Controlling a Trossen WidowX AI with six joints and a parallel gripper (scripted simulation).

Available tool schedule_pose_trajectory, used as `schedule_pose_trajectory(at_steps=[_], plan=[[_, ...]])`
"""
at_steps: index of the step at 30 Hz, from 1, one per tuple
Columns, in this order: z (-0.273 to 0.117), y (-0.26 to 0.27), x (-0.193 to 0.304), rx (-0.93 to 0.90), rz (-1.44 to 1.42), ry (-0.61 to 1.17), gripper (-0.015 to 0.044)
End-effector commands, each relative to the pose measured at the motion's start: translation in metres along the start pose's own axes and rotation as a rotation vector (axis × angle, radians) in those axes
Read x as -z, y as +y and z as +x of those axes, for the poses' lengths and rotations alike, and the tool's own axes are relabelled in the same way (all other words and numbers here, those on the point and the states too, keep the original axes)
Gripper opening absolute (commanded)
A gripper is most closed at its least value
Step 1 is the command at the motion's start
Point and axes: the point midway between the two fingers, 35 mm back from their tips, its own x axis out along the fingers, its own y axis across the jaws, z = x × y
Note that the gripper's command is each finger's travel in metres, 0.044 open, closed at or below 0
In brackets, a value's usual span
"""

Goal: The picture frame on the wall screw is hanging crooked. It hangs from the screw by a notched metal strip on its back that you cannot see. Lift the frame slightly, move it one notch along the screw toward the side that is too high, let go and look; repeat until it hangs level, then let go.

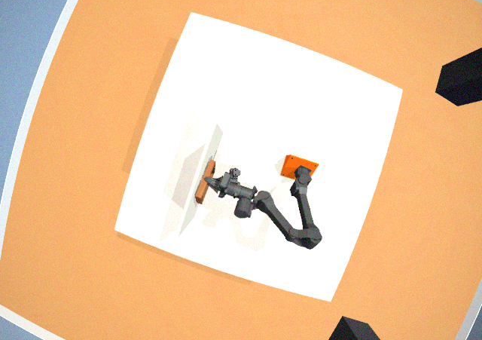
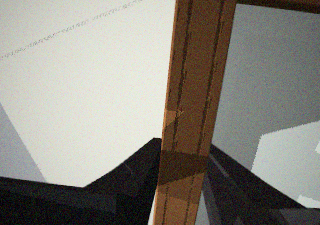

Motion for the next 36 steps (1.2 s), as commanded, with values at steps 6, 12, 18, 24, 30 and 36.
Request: schedule_pose_trajectory(at_steps=[6, 12, 18, 24, 30, 36], plan=[[-0.0001, -0.0042, 0.0006, 0.001, 0.004, 0.006, 0.0], [0.0, -0.0022, 0.0009, 0.001, 0.0, 0.004, 0.0], [0.0, -0.0028, 0.0007, 0.0, -0.005, 0.004, 0.0], [0.0, -0.0028, 0.0007, 0.0, -0.005, 0.004, 0.0], [0.0, -0.0028, 0.0007, 0.0, -0.068, 0.004, 0.0], [0.0, -0.0027, 0.0008, 0.0, -0.105, 0.004, 0.0]])
